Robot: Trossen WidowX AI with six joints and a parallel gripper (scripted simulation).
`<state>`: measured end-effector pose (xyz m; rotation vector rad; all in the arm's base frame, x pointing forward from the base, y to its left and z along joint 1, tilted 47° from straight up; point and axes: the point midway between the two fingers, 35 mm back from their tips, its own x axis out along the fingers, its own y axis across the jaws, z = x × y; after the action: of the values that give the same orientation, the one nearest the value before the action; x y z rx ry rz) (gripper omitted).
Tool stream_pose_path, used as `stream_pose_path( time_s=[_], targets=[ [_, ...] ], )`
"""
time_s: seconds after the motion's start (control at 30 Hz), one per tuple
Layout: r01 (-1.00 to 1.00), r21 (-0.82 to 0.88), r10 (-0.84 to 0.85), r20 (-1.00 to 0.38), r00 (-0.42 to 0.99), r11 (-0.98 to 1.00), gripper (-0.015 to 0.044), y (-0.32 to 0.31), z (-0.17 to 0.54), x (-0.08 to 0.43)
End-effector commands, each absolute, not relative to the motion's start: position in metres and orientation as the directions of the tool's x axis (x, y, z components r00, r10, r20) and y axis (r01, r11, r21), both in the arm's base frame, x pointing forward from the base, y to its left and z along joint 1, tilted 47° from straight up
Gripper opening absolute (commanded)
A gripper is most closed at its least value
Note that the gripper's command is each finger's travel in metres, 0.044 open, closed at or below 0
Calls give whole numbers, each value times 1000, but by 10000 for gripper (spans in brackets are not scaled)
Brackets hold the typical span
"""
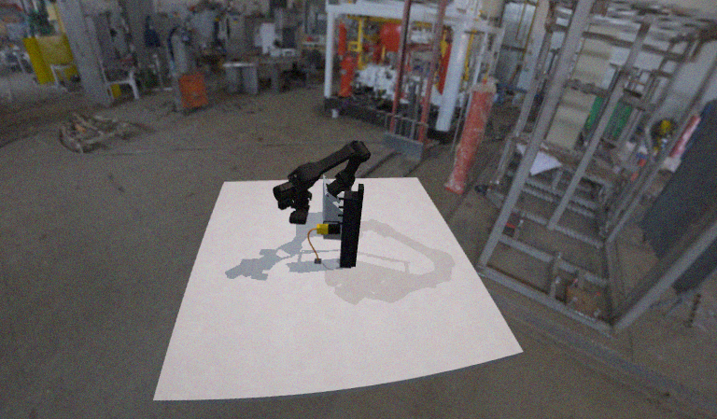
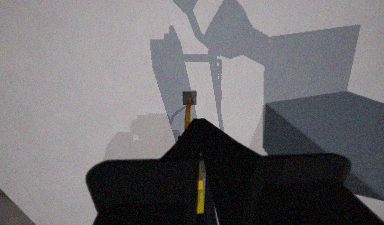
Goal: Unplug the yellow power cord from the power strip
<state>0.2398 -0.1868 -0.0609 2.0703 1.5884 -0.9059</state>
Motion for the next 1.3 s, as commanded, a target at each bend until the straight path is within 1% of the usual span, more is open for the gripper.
stream_pose_path(
  time_s=[0.0,1.27],
  targets=[
    [955,-81,706,-692,153,-286,0,-191,-61,241],
    [955,-82,706,-692,152,-286,0,-187,-63,236]
  ],
)
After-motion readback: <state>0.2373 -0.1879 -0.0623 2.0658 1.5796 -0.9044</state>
